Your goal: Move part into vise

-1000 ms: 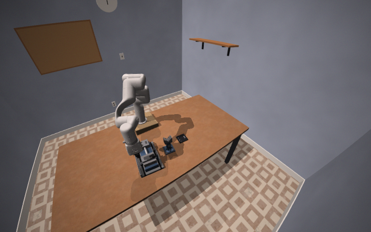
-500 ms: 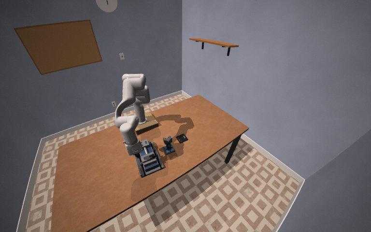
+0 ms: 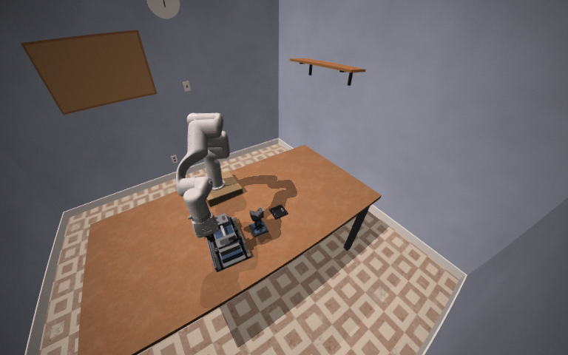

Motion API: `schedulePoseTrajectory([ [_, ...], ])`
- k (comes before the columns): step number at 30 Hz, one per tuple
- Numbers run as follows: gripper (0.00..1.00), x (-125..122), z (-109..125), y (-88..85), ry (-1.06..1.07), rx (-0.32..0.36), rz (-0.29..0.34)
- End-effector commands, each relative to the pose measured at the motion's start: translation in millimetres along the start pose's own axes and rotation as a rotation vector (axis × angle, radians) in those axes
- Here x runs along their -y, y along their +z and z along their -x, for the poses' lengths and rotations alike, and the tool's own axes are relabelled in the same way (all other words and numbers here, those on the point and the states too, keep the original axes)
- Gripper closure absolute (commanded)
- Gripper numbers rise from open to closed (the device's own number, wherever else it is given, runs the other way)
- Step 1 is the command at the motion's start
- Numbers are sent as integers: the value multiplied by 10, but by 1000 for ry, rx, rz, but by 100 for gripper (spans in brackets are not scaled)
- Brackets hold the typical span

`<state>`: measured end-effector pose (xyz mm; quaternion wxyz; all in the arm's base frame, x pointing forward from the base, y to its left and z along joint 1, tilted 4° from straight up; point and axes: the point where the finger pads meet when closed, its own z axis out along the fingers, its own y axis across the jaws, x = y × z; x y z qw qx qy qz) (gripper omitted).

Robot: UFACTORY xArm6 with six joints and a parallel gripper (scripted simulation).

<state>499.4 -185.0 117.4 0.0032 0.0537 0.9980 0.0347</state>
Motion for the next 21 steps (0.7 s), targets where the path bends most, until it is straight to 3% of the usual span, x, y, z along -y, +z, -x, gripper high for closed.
schedulePoseTrajectory([
  [1, 100, 3, 14, -15, 0, 5, -1],
  [21, 100, 6, 22, 154, 0, 5, -1],
])
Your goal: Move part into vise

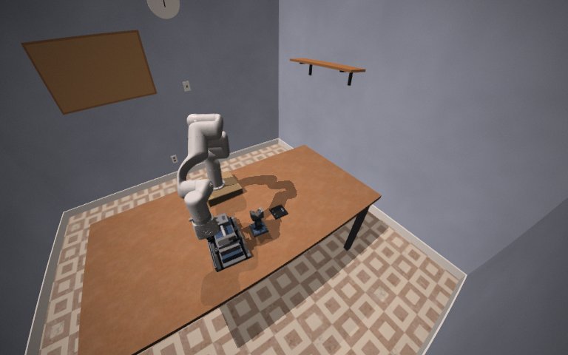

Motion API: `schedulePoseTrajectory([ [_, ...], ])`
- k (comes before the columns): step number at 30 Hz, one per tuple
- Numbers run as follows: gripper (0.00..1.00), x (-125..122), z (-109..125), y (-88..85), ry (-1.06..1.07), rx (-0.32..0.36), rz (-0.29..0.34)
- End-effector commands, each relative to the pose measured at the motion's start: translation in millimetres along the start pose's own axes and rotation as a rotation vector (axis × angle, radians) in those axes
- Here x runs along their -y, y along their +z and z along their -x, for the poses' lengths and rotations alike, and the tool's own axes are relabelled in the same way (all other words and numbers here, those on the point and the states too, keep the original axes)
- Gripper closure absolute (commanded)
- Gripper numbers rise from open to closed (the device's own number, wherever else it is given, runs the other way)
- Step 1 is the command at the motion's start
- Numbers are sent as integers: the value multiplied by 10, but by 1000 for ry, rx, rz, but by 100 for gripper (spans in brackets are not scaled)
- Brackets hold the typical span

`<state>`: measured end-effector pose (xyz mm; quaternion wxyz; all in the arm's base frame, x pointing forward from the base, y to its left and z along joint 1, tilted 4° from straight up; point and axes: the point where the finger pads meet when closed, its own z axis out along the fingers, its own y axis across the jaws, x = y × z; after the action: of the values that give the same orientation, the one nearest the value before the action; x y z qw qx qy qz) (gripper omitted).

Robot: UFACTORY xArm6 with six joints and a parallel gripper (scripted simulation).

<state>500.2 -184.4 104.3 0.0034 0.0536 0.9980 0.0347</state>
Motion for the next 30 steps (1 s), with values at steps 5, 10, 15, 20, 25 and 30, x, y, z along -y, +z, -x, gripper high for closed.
schedulePoseTrajectory([
  [5, 100, 5, 18, 102, 0, 4, -1],
  [10, 100, 6, 21, 166, 0, 4, -1],
  [15, 100, 7, 24, 227, 0, 4, -1],
  [20, 100, 8, 27, 290, 0, 4, -1],
  [25, 100, 9, 30, 335, 0, 4, -1],
  [30, 100, 9, 30, 351, 0, 4, -1],
])
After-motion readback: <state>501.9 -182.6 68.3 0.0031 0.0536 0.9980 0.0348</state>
